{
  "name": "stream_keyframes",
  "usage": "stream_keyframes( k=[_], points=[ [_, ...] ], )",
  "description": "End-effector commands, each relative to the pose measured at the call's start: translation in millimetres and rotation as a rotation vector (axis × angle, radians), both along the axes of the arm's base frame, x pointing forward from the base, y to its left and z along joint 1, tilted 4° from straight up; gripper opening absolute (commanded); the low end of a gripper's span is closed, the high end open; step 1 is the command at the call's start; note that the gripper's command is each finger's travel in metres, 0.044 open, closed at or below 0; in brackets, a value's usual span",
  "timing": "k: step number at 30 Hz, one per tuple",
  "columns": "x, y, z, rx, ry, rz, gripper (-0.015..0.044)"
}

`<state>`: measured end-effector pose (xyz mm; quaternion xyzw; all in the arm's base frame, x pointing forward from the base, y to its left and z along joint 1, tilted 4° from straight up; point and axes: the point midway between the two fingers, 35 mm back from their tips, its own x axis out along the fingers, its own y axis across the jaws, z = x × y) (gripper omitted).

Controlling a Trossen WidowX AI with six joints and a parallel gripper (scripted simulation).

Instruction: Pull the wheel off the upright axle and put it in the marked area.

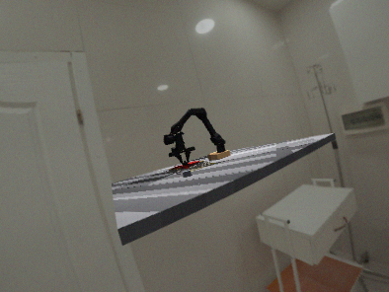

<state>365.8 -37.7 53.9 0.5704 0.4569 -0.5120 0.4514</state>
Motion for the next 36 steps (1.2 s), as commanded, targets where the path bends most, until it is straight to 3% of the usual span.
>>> stream_keyframes(
  k=[1, 36],
  points=[
    [-0.8, -0.2, 8.1, 0.0, -0.007, 0.001, 0.0],
    [-1.4, -1.0, 19.7, 0.001, -0.009, -0.001, 0.0]
  ],
)
